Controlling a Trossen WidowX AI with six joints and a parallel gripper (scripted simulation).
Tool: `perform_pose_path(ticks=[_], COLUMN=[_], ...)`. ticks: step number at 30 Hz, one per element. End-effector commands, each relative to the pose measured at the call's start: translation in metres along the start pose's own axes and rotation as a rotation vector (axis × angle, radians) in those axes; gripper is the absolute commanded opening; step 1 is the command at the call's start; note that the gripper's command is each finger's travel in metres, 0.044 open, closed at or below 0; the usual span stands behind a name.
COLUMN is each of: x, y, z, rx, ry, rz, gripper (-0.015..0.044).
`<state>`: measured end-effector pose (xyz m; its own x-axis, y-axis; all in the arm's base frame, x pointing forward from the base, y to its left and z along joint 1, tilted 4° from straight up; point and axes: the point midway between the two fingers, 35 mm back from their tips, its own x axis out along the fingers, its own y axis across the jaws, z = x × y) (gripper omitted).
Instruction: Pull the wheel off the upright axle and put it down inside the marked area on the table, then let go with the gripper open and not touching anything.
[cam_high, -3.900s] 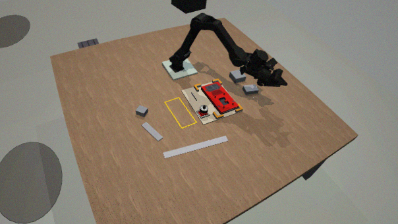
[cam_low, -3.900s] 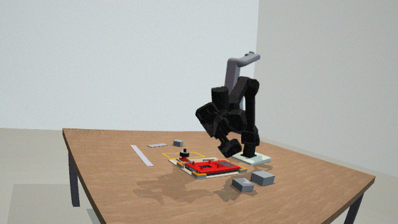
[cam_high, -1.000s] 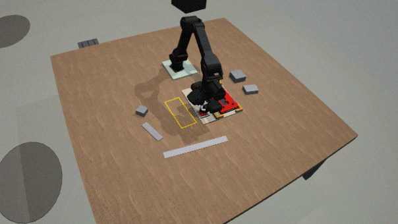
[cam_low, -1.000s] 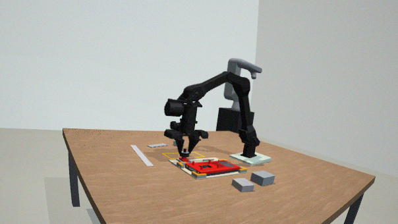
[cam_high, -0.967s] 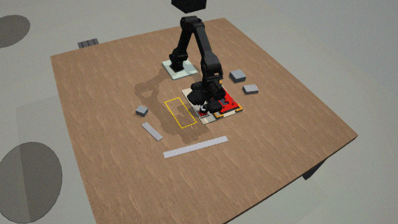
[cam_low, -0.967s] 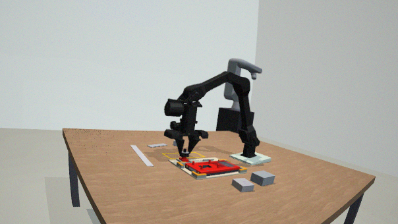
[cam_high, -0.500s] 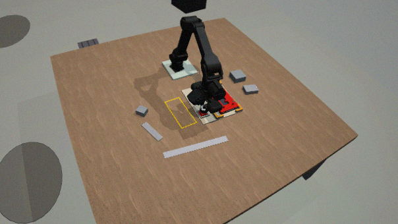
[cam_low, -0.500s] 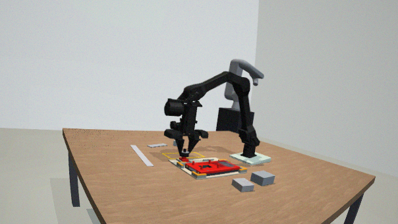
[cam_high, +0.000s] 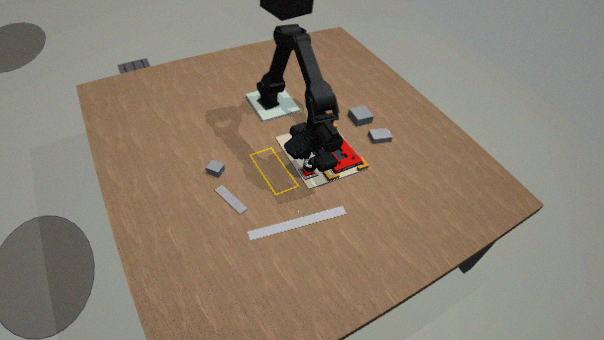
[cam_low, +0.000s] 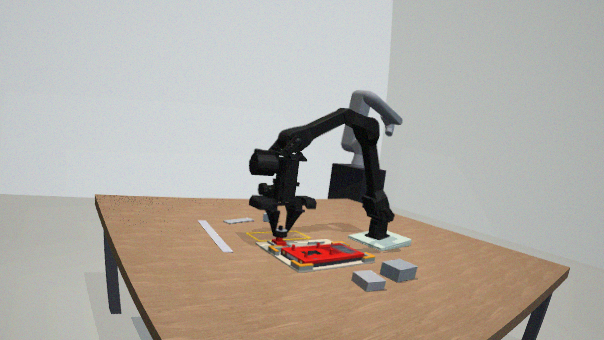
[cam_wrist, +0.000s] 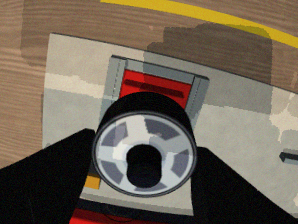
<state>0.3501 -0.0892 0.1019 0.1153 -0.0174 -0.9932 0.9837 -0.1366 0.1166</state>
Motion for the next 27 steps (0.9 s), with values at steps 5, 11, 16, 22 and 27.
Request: perform_pose_path(ticks=[5, 11, 16, 22, 27], x=[-0.0047, -0.0067, -0.0083, -0.0103, -0.0120], y=[0.0002, 0.0002, 0.0003, 0.0003, 0.0004], z=[0.0001, 0.0001, 0.0001, 0.0001, 0.0001], rx=[0.001, 0.002, 0.002, 0.002, 0.002], ry=[-0.001, -0.001, -0.001, -0.001, -0.001], rz=[0.002, 0.002, 0.001, 0.001, 0.001], gripper=[0.0000, 0.0000, 0.0000, 0.0000, 0.0000])
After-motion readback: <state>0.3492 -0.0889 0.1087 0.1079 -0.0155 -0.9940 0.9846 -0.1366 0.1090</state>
